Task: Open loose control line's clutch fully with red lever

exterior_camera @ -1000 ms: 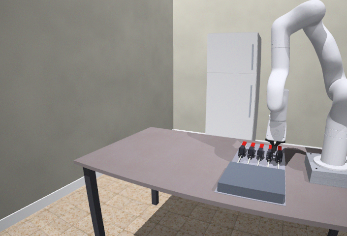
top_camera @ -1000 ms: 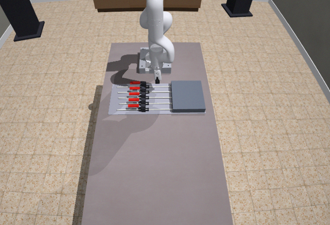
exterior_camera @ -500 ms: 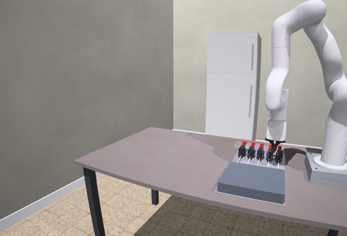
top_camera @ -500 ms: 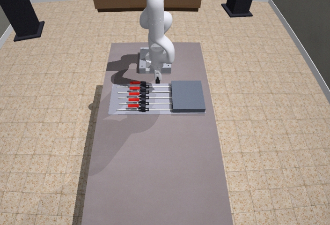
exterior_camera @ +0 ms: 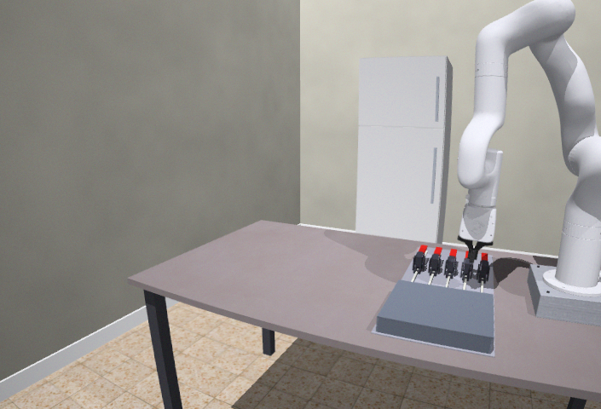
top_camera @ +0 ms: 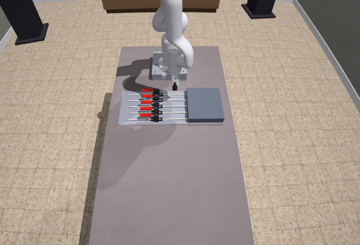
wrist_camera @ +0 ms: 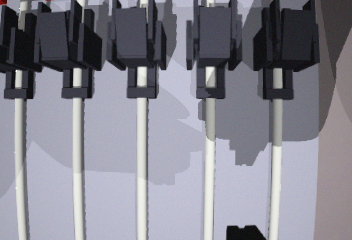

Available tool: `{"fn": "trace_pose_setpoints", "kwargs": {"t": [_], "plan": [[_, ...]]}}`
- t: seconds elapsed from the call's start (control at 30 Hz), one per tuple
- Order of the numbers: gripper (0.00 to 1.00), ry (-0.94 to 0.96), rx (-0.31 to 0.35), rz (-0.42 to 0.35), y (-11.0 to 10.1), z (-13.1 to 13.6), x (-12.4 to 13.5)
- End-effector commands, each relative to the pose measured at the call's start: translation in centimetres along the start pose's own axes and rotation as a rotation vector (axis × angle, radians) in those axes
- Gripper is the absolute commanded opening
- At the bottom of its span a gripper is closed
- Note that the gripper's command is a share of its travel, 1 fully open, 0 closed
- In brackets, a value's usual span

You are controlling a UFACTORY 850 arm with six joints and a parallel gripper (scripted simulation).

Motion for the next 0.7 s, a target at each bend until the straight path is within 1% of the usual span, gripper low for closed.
{"fn": "trace_pose_setpoints", "kwargs": {"t": [0.0, 0.4, 0.67], "plan": [[0.0, 0.0, 0.032, 0.035, -0.5, -0.4, 0.9], [0.0, 0.0, 0.043, 0.009, -1.9, -0.7, 4.0], [0.0, 0.0, 0.043, -0.003, -2.1, -0.8, 4.8]]}}
Point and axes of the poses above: the point where the finger pads meet when closed, its own y axis out along the fingers, its own z axis across the jaws, x = y × z, the point moved 3 cm from there along -y, back along the fingers, and after that the axes turned 15 degrees about -y, right-handed, at the moved point
